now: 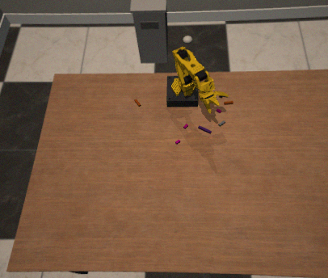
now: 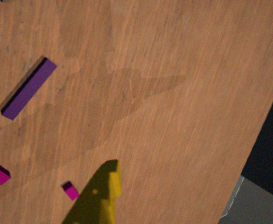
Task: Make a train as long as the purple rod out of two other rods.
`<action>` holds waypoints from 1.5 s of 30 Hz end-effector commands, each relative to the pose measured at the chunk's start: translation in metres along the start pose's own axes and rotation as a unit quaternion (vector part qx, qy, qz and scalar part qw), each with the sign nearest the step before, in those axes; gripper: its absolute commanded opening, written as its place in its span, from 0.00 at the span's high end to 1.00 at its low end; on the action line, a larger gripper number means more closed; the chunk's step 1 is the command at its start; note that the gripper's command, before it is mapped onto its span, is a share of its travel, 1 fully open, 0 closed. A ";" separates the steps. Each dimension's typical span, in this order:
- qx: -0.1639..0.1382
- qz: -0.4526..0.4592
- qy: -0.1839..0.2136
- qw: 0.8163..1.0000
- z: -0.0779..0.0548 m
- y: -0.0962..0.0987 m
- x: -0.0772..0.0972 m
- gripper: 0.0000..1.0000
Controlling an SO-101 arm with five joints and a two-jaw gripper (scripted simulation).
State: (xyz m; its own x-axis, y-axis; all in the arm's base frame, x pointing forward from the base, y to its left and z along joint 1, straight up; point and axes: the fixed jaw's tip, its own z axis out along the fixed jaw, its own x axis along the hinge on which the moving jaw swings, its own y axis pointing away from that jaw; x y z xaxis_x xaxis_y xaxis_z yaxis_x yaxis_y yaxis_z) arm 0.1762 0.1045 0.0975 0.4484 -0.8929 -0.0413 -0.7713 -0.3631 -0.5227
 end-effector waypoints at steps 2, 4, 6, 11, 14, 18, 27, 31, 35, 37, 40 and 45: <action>-0.012 -0.007 0.000 1.000 -0.001 0.006 0.000 0.00; -0.015 -0.008 0.001 1.000 -0.001 0.007 0.001 0.00; -0.018 -0.010 0.001 1.000 -0.001 0.009 0.001 0.00; -0.010 -0.008 0.000 1.000 -0.002 0.005 0.000 0.00; -0.015 -0.010 0.000 1.000 -0.002 0.007 0.001 0.00; -0.021 -0.013 0.001 1.000 -0.002 0.009 0.001 0.00; -0.017 -0.014 0.001 1.000 -0.003 0.007 0.001 0.00; -0.019 -0.018 -0.002 1.000 -0.003 0.008 -0.001 0.00; -0.024 -0.035 -0.012 0.999 -0.005 0.011 -0.009 0.00; -0.029 -0.050 -0.020 0.998 -0.007 0.015 -0.015 0.00; -0.039 -0.081 -0.036 0.995 -0.012 0.021 -0.027 0.00; -0.052 -0.120 -0.056 0.990 -0.018 0.031 -0.040 0.00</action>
State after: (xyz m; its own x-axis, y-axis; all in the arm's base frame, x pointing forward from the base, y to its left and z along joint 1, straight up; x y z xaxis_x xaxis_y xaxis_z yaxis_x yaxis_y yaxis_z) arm 0.1421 0.1190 0.0988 0.6069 -0.7945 -0.0225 -0.7102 -0.5293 -0.4641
